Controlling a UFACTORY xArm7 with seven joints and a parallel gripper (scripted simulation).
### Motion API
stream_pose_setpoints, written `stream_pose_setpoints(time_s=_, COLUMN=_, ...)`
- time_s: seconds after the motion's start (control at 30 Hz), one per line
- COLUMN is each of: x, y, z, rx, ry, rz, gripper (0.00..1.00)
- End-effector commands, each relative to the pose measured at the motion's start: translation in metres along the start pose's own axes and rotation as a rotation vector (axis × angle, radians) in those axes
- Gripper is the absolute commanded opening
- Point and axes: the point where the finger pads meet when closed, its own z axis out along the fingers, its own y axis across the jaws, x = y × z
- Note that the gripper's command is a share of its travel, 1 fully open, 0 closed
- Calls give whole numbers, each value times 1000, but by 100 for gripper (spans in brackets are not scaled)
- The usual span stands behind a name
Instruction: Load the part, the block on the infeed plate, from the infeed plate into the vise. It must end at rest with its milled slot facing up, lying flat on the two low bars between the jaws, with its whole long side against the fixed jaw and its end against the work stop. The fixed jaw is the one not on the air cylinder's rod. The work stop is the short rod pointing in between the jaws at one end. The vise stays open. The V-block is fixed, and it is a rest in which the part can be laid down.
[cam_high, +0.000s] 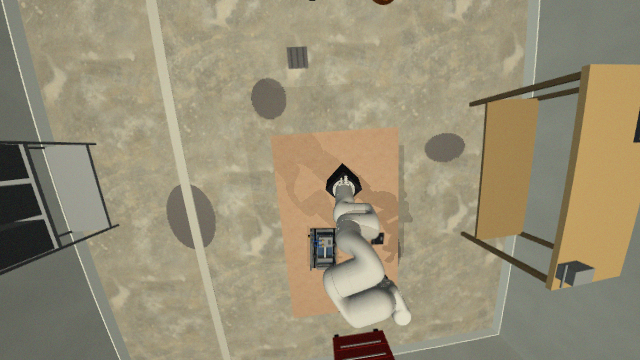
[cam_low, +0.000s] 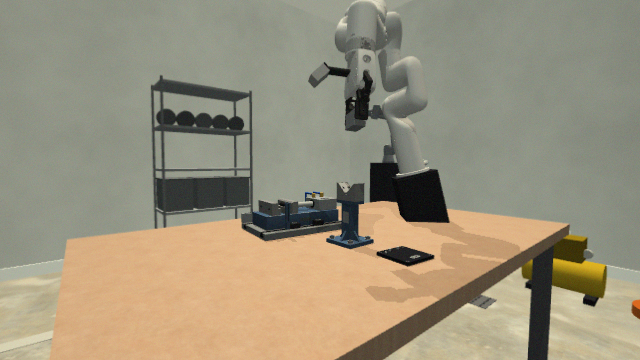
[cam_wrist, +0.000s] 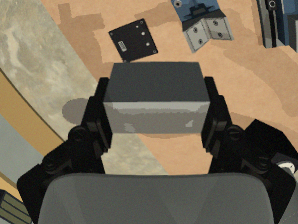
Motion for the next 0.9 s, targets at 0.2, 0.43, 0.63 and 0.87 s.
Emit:
stream_pose_setpoints(time_s=0.2, x=2, y=8, z=6, rx=-6, ry=-8, rz=180, gripper=0)
stream_pose_setpoints(time_s=0.43, x=2, y=16, z=13, rx=-18, ry=-19, rz=323, gripper=0)
stream_pose_setpoints(time_s=0.63, x=2, y=21, z=18, rx=-26, ry=-24, rz=400, gripper=0)
stream_pose_setpoints(time_s=0.87, x=1, y=29, z=26, rx=-42, ry=-32, rz=526, gripper=0)
